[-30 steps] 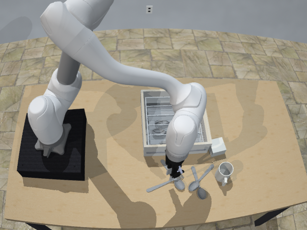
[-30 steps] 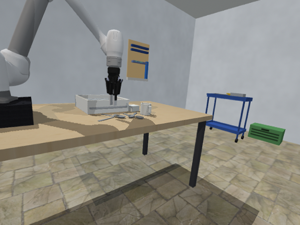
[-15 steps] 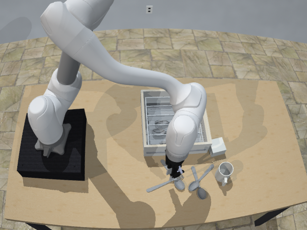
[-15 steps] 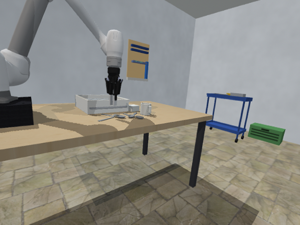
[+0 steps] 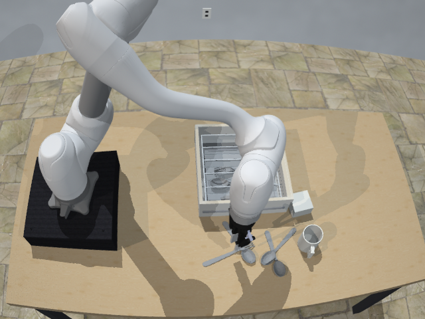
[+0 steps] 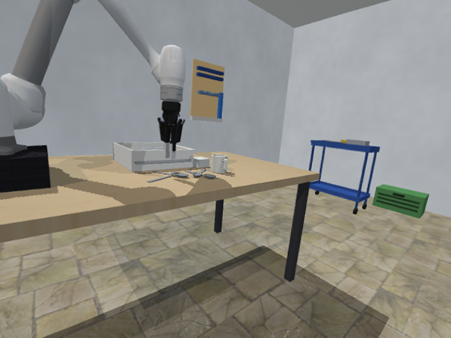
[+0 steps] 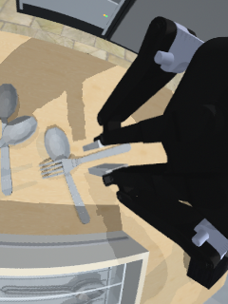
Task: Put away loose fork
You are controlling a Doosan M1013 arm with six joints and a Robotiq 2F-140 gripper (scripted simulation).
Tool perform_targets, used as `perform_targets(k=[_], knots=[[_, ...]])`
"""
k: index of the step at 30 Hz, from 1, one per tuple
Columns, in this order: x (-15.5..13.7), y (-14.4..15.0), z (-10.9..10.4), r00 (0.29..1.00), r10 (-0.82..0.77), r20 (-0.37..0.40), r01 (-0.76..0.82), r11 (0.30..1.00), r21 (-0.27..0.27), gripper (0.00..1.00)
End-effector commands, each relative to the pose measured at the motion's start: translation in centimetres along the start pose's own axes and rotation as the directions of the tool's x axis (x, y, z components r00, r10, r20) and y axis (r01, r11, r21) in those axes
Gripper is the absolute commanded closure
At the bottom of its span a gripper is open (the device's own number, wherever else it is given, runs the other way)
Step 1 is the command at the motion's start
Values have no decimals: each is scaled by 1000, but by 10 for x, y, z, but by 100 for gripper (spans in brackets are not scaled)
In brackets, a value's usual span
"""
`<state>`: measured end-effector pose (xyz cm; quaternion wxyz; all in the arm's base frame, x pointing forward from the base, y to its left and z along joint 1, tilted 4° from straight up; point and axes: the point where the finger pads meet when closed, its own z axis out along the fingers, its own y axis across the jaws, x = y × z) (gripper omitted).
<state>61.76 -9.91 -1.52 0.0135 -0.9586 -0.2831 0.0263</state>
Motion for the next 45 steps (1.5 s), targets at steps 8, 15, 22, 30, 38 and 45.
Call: perform_targets(k=[8,15,22,30,38,45], knots=[[0,-3,14,1000,-8,3,8,1000,3,84],[0,-3,24,1000,-8,3,8,1000,3,84],[0,-3,33,1000,-8,3,8,1000,3,84],[0,-3,45,1000,-8,3,8,1000,3,84],[0,-3,52,1000,-8,3,8,1000,3,84],[0,-3,56,1000,-8,3,8,1000,3,84]])
